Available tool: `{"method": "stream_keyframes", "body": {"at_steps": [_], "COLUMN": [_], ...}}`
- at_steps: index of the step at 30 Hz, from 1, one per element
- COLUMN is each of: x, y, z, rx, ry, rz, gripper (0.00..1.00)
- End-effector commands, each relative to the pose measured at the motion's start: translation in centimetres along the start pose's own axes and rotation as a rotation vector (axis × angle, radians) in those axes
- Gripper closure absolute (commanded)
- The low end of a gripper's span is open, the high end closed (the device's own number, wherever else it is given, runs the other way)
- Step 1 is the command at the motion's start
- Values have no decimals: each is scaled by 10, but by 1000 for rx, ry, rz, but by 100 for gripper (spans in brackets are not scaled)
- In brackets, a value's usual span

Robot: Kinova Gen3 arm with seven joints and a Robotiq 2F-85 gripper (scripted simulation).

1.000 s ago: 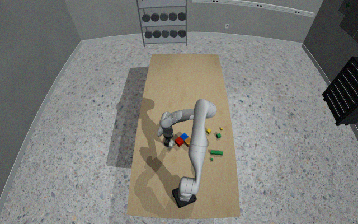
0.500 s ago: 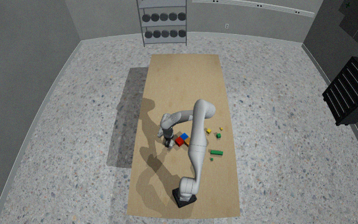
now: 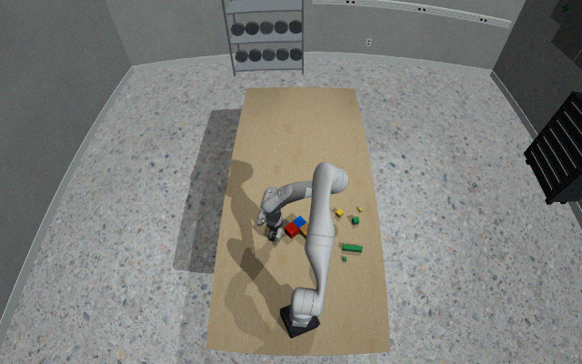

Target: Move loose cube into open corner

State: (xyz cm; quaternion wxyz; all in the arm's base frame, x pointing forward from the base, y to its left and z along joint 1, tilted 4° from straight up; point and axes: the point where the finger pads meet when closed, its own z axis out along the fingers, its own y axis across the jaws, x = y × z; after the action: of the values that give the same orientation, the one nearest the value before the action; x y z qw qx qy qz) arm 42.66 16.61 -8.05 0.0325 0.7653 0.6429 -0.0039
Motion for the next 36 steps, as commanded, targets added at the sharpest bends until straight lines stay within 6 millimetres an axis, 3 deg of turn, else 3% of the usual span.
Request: {"method": "stream_keyframes", "body": {"at_steps": [1,36], "x": [1,1], "y": [-2,-2], "z": [5,12], "rx": [4,4], "ry": [0,0], "rz": [-1,-2], "gripper": [16,16]}}
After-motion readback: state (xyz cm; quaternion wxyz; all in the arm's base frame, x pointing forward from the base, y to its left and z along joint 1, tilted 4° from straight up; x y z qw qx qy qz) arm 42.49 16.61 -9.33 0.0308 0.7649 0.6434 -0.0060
